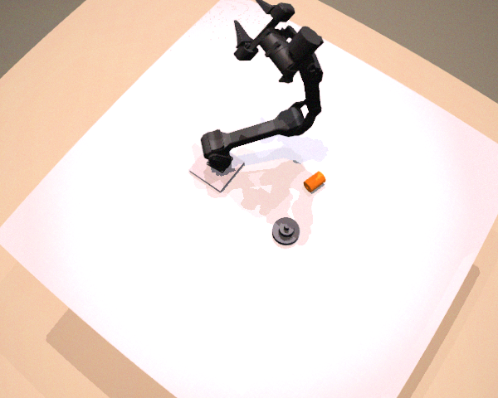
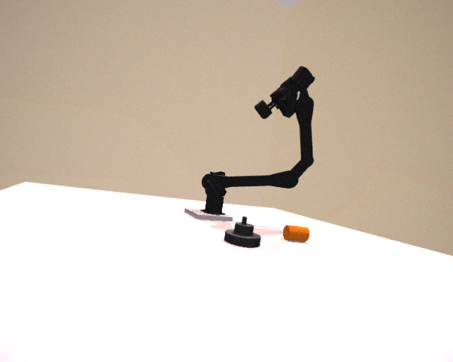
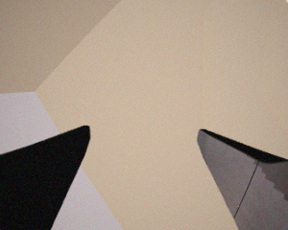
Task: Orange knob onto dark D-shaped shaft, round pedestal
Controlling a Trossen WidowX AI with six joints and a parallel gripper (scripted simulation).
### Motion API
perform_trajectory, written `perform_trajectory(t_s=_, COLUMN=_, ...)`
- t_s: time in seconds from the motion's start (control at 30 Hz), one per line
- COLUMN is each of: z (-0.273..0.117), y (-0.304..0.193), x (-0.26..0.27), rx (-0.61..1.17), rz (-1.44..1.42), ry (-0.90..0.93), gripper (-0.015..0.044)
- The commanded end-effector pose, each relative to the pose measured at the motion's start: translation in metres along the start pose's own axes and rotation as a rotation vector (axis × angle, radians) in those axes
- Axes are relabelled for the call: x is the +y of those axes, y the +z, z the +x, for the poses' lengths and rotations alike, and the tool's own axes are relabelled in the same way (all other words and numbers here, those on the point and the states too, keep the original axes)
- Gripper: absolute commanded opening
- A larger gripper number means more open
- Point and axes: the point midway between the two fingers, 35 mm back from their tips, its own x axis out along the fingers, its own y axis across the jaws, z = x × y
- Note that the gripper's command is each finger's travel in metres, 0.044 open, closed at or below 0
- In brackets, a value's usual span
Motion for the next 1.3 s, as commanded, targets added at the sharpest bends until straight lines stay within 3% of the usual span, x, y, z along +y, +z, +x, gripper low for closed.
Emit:
perform_trajectory(t_s=0.0, z=0.003, y=-0.004, x=-0.002, rx=0.012, rz=-0.009, ry=-0.009, gripper=0.0426)
perform_trajectory(t_s=0.13, z=0.038, y=-0.070, x=-0.048, rx=0.241, rz=-0.209, ry=-0.175, gripper=0.0440)
perform_trajectory(t_s=0.33, z=0.046, y=-0.156, x=-0.115, rx=0.633, rz=-0.580, ry=-0.324, gripper=0.0440)
perform_trajectory(t_s=0.5, z=0.008, y=-0.221, x=-0.173, rx=1.055, rz=-0.871, ry=-0.350, gripper=0.0440)
perform_trajectory(t_s=0.67, z=-0.065, y=-0.266, x=-0.219, rx=1.512, rz=-1.125, ry=-0.253, gripper=0.0440)
perform_trajectory(t_s=0.83, z=-0.161, y=-0.280, x=-0.249, rx=1.992, rz=-1.330, ry=-0.002, gripper=0.0440)
perform_trajectory(t_s=0.97, z=-0.242, y=-0.265, x=-0.259, rx=2.358, rz=-1.418, ry=0.315, gripper=0.0440)
perform_trajectory(t_s=1.1, z=-0.316, y=-0.226, x=-0.257, rx=2.681, rz=-1.407, ry=0.734, gripper=0.0440)
perform_trajectory(t_s=1.27, z=-0.389, y=-0.151, x=-0.242, rx=2.972, rz=-1.232, ry=1.408, gripper=0.0440)
